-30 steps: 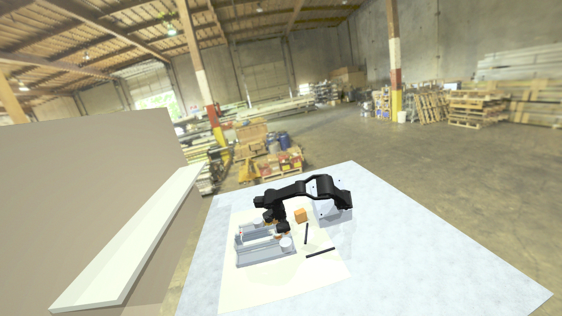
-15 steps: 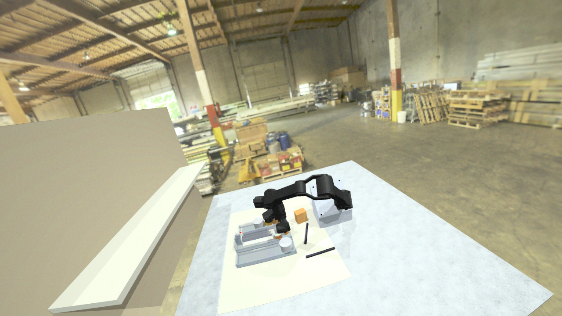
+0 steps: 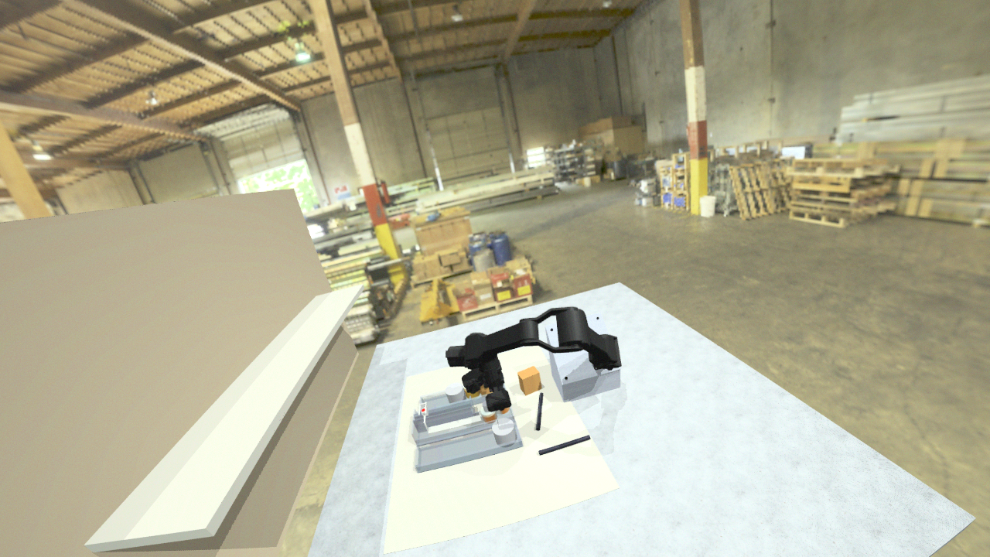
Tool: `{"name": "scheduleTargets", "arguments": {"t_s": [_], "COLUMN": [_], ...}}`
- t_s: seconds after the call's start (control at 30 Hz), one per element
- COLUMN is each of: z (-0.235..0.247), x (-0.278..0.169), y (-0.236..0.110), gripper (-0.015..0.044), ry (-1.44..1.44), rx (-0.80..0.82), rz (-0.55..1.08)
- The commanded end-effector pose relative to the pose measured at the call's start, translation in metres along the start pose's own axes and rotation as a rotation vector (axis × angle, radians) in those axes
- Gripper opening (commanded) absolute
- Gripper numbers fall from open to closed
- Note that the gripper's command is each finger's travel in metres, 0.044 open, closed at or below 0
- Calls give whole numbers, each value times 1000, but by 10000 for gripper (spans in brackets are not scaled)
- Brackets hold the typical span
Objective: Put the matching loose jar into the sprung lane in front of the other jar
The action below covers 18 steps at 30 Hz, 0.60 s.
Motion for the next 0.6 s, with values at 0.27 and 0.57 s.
{"name": "scheduleTargets", "arguments": {"t_s": [0.27,0.57], "z": [1,1], "x": [8,9], "y": [-3,-3], "gripper": [0,0], "ry": [-18,-18], "rx": [1,1], "rz": [-26,-26]}}
Point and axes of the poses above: the point midway between the two fingers, 35 mm back from their tips, its own y axis out along the fingers, its own z axis across the jaws, x = y × z, the point moved 8 cm from there along -y, back along the fingers, and after that the axes turned 6 degrees about -y, right-handed, at the moved point
